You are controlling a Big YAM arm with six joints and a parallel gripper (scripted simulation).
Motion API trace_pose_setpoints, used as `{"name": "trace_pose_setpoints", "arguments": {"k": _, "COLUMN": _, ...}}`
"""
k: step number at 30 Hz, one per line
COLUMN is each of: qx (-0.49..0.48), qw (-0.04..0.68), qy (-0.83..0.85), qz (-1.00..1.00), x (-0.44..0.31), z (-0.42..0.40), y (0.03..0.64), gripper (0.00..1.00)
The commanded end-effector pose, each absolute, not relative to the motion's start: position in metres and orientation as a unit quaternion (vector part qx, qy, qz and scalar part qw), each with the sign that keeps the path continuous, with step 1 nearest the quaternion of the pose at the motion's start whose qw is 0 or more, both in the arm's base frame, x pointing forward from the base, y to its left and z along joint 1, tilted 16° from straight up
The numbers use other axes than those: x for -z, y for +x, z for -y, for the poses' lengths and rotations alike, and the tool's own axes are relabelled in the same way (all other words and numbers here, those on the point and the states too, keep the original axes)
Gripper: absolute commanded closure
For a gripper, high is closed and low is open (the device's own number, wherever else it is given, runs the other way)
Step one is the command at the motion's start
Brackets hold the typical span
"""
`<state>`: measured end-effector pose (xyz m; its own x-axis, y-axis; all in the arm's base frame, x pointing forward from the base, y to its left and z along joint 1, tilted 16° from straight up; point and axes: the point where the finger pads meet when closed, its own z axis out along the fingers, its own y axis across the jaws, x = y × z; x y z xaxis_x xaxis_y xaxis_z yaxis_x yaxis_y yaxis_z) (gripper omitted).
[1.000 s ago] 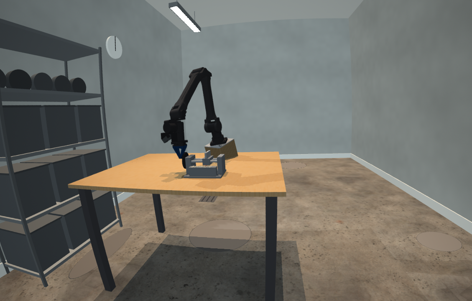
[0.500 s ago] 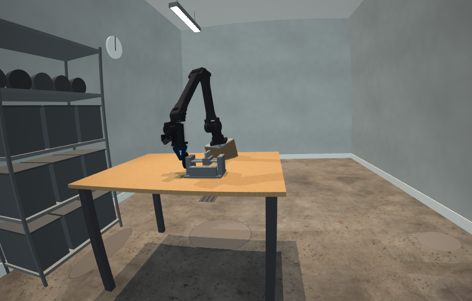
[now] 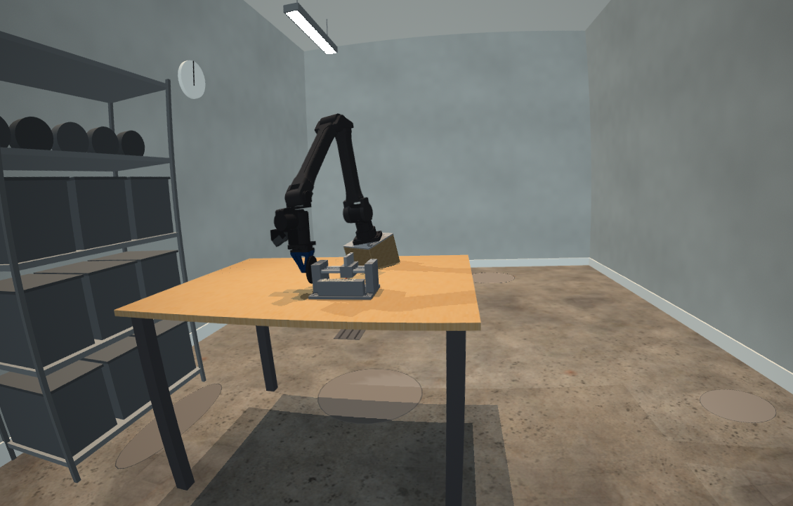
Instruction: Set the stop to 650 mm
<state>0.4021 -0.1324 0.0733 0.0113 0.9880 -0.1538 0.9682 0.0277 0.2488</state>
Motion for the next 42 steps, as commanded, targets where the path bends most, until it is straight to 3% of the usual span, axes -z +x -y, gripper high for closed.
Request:
{"name": "trace_pose_setpoints", "arguments": {"k": 1, "qx": -0.039, "qw": 0.16, "qy": 0.699, "qz": -0.696, "x": -0.076, "z": 0.147, "y": 0.425, "gripper": 0.94}}
{"name": "trace_pose_setpoints", "arguments": {"k": 42, "qx": -0.041, "qw": 0.16, "qy": 0.699, "qz": -0.696, "x": -0.066, "z": 0.143, "y": 0.467, "gripper": 0.94}}
